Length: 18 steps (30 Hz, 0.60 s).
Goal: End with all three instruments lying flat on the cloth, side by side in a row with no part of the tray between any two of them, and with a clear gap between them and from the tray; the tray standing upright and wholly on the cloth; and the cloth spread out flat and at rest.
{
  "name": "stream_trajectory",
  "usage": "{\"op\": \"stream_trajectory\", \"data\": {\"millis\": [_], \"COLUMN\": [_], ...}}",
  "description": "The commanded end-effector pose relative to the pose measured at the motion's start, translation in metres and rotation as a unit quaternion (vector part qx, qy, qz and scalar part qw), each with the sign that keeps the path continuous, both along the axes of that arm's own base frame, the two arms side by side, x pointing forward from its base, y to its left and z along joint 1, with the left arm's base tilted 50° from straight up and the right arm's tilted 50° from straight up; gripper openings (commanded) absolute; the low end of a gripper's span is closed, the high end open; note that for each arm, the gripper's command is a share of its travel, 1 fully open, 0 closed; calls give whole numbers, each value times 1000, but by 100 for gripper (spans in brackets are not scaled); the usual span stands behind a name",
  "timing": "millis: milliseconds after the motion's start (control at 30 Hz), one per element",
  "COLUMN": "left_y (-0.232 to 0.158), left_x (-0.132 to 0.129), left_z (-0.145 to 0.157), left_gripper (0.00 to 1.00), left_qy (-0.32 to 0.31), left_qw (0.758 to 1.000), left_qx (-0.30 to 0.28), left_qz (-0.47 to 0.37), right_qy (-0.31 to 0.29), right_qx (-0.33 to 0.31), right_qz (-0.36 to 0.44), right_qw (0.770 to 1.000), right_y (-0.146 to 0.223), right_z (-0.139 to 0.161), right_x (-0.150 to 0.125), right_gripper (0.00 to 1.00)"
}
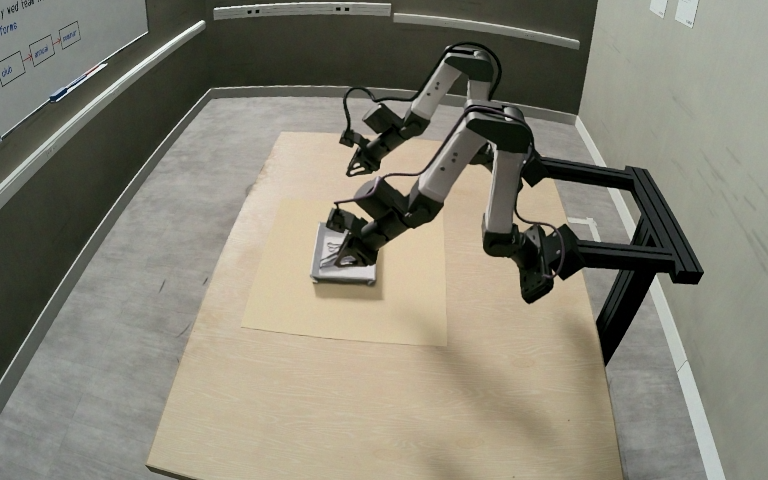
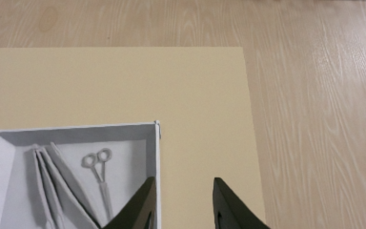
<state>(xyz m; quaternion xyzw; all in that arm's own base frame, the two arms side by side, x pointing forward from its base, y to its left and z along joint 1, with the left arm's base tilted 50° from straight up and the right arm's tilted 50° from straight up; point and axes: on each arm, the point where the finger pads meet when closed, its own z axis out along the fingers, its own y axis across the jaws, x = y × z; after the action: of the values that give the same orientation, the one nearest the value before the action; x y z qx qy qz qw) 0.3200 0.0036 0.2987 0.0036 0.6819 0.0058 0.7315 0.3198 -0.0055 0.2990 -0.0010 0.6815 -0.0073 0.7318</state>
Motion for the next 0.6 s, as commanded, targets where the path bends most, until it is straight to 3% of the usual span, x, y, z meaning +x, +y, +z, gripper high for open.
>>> {"op": "stream_trajectory", "data": {"millis": [0, 200, 267, 433, 467, 567], "left_y": [1, 1, 1, 1, 1, 1], "left_x": [-1, -1, -1, -1, -1, -1], "left_z": [5, 5, 5, 5, 5, 5], "left_gripper": [33, 33, 33, 33, 33, 33], "left_qy": [-8, -8, -8, -8, -8, -8], "left_qw": [1000, 1000, 1000, 1000, 1000, 1000], "left_qx": [0, 0, 0, 0, 0, 0], "left_qz": [1, 1, 1, 1, 1, 1], "right_qy": [15, 112, 112, 200, 181, 206], "right_qx": [-8, -63, -63, -129, -115, -138], "right_qz": [4, -1, -1, 14, 12, 28], "right_qw": [1000, 992, 992, 971, 977, 968], "right_y": [5, 16, 16, 38, 36, 51], "right_z": [0, -25, -25, -44, -35, -42], "right_x": [7, 29, 29, 49, 48, 59], "right_gripper": [31, 31, 31, 31, 31, 31]}}
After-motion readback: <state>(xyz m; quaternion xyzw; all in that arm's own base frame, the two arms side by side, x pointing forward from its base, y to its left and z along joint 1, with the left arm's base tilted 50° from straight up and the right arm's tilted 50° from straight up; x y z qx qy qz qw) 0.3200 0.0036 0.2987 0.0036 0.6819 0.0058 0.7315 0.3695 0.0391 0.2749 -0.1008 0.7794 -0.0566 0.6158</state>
